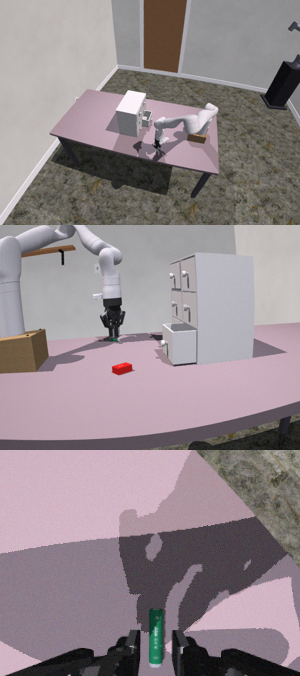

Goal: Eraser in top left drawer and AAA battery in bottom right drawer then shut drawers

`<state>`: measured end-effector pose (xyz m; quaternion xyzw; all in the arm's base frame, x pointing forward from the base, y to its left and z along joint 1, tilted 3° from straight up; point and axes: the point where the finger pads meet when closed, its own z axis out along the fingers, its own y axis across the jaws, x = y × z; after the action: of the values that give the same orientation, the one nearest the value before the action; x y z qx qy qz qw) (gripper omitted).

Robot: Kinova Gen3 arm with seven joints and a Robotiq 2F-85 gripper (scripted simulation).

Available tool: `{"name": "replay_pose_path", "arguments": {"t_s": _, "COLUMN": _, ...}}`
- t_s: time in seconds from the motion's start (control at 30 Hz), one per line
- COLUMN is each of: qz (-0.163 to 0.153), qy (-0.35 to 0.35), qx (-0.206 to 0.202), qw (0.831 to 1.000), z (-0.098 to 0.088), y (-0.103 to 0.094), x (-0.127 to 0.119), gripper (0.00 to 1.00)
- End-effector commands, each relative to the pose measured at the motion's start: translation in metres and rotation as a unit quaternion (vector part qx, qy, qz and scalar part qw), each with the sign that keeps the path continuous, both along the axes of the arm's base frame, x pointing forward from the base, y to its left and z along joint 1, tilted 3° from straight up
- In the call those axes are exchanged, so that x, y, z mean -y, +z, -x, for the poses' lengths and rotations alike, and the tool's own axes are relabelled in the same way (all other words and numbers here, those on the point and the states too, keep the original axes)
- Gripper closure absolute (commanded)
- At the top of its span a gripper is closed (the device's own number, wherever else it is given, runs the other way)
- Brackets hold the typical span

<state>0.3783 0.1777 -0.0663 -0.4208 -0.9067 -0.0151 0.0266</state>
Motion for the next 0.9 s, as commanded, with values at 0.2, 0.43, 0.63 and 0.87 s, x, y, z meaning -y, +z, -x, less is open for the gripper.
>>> {"name": "replay_pose_path", "arguments": {"t_s": 0.2, "qz": 0.0, "qy": 0.0, "qx": 0.001, "qw": 1.0, "z": -0.001, "y": 0.001, "x": 0.0, "gripper": 0.76}}
{"name": "replay_pose_path", "arguments": {"t_s": 0.43, "qz": 0.0, "qy": 0.0, "qx": 0.001, "qw": 1.0, "z": 0.0, "y": -0.002, "x": 0.0, "gripper": 0.76}}
{"name": "replay_pose_path", "arguments": {"t_s": 0.63, "qz": 0.0, "qy": 0.0, "qx": 0.001, "qw": 1.0, "z": 0.0, "y": -0.011, "x": -0.001, "gripper": 0.76}}
{"name": "replay_pose_path", "arguments": {"t_s": 0.87, "qz": 0.0, "qy": 0.0, "qx": 0.001, "qw": 1.0, "z": 0.0, "y": -0.016, "x": -0.001, "gripper": 0.76}}
